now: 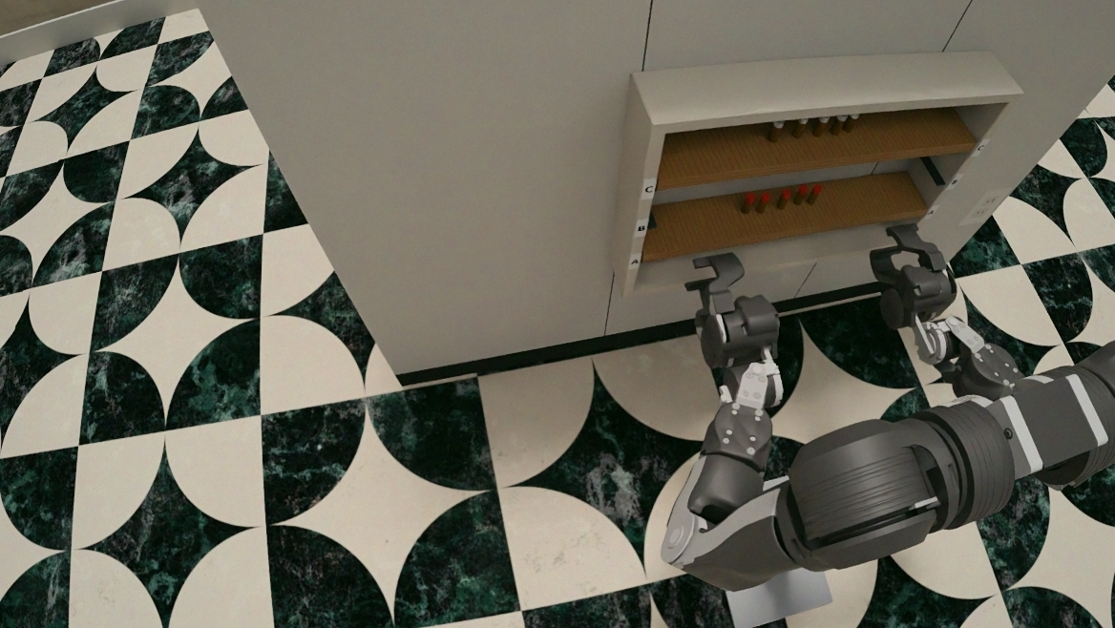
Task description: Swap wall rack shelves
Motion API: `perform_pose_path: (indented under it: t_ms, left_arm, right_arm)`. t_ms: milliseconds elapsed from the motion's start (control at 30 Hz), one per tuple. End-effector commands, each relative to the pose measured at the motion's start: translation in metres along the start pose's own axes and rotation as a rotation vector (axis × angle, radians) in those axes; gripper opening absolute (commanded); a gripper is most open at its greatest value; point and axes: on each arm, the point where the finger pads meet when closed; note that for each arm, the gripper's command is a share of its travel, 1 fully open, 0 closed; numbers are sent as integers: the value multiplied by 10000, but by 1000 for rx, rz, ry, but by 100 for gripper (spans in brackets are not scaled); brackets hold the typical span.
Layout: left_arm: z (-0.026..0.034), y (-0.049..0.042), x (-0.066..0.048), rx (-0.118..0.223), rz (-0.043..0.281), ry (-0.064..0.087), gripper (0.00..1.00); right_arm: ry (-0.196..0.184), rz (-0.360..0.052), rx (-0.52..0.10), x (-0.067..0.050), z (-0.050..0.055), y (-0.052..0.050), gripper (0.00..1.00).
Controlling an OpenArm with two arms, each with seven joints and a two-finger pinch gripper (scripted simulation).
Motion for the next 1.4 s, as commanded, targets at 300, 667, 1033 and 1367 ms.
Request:
perform_pose_path:
  t_ms: [300,667,1033,1367]
  left_arm:
    - [5,-26,127,0,10,1,33]
    - [13,-74,191,0,10,1,33]
    - [34,-208,192,0,10,1,33]
    - [49,-306,193,0,10,1,33]
  right_arm:
    - [-7,-17,3,117,-23,47,33]
    - [-7,-17,3,181,-30,94,33]
    - [-7,-17,3,183,-50,228,33]
    - [-7,-17,3,185,-65,326,33]
Point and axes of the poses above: on each arm, the point where the finger pads meet when closed, its own x axis back along the fingers, its own y axis across the jaws, z = x × y, and after that the axes turned 9 degrees about x, right-handed
